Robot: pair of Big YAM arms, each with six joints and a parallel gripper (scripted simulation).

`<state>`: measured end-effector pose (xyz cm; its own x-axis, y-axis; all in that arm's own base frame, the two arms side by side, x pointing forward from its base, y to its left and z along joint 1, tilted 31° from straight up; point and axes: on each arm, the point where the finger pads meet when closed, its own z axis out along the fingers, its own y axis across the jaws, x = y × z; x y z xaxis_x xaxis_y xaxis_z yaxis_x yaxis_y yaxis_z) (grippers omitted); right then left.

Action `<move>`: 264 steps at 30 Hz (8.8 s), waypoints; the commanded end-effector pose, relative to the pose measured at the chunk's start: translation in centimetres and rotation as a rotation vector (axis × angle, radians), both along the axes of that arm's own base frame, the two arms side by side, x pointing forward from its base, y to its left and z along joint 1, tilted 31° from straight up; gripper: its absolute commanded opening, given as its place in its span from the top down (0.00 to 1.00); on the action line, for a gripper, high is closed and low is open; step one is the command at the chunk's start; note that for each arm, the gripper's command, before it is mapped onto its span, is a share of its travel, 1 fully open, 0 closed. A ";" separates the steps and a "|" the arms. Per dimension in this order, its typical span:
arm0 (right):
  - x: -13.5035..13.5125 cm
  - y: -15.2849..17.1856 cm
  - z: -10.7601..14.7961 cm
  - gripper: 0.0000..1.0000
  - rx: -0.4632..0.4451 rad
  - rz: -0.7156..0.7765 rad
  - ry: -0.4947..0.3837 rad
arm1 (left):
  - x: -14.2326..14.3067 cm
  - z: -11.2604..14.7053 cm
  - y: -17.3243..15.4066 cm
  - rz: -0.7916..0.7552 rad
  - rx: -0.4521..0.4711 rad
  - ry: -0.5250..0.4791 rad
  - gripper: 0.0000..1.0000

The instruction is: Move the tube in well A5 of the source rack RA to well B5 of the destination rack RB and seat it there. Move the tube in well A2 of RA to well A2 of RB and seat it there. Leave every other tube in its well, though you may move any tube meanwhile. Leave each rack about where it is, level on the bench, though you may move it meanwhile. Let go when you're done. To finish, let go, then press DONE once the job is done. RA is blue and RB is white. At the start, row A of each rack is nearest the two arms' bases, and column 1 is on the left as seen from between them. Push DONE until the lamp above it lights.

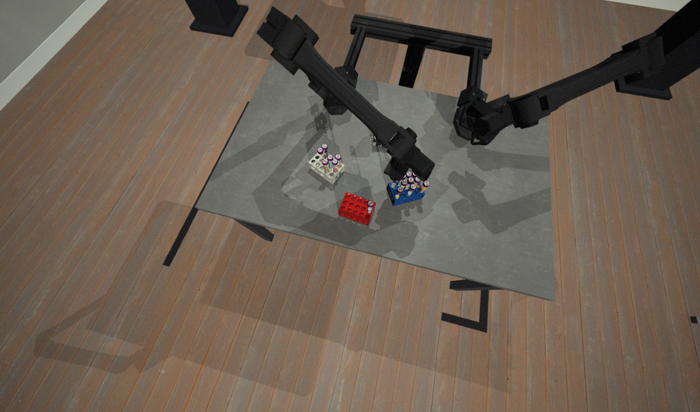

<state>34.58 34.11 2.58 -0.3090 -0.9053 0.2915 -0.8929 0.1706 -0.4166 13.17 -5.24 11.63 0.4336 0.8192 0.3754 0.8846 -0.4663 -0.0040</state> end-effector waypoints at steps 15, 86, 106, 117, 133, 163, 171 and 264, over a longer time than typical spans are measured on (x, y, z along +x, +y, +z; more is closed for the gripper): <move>0.4 2.0 0.8 1.00 0.015 0.005 -0.013 | 0.6 0.9 -0.6 0.000 -0.020 -0.018 0.70; -1.1 4.2 6.6 1.00 0.032 0.000 -0.021 | 0.6 0.9 -0.6 0.000 -0.020 -0.018 0.70; -1.9 5.1 7.8 1.00 0.026 0.007 -0.016 | 0.6 0.9 -0.6 0.000 -0.020 -0.018 0.70; -3.8 2.9 6.6 1.00 0.020 0.005 -0.012 | 0.6 0.9 -0.6 0.000 -0.020 -0.018 0.70; -5.6 1.3 6.3 1.00 0.022 -0.002 -0.012 | 0.6 0.9 -0.6 0.000 -0.020 -0.018 0.70; -1.3 -5.3 10.0 1.00 -0.017 -0.004 0.010 | 0.6 0.9 -0.6 0.000 -0.020 -0.018 0.70; 0.0 -7.1 12.1 1.00 -0.004 -0.004 -0.001 | 0.6 0.9 -0.6 0.000 -0.020 -0.018 0.70; -10.5 -20.0 13.5 1.00 0.295 -0.803 -0.363 | 0.6 0.9 -0.6 0.000 -0.020 -0.018 0.70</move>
<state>24.50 14.81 16.13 -0.9030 -0.3945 -0.1701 -0.2740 0.8337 -0.4794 13.17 -5.24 11.63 0.4336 0.8192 0.3754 0.8846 -0.4663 -0.0040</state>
